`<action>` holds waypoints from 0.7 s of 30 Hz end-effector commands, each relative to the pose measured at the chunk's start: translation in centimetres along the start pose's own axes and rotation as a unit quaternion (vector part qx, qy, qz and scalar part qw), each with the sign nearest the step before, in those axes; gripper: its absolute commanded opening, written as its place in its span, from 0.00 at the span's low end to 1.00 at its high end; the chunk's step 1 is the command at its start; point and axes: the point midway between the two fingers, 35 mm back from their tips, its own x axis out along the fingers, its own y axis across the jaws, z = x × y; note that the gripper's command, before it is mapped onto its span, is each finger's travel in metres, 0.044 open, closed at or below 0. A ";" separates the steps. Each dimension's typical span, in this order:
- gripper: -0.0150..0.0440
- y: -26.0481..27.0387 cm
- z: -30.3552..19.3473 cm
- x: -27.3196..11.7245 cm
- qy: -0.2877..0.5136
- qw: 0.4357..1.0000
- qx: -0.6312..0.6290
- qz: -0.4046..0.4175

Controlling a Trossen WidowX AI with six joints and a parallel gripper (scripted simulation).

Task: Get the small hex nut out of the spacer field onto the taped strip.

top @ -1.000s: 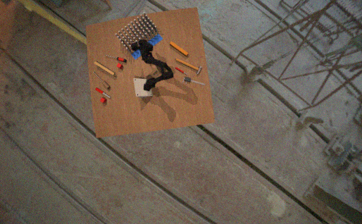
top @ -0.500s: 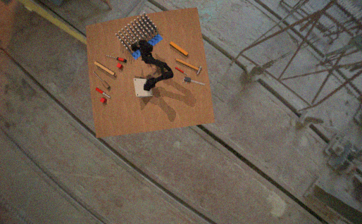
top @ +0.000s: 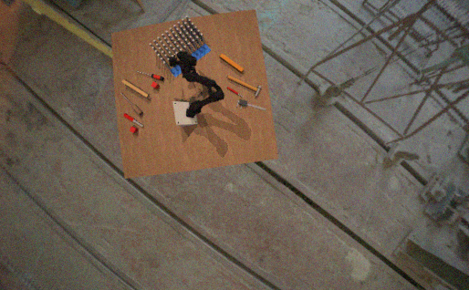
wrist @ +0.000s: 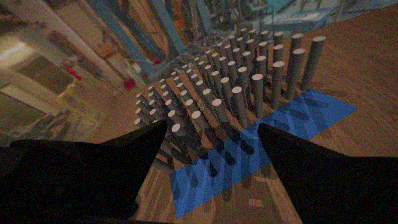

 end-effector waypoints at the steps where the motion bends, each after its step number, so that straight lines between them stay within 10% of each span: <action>1: 1.00 4.1 -0.5 0.6 0.028 0.994 -0.102 0.041; 8: 1.00 13.9 -1.6 0.9 0.058 0.918 -0.367 0.142; 21: 1.00 32.7 -8.8 -4.2 -0.001 0.521 -0.796 0.309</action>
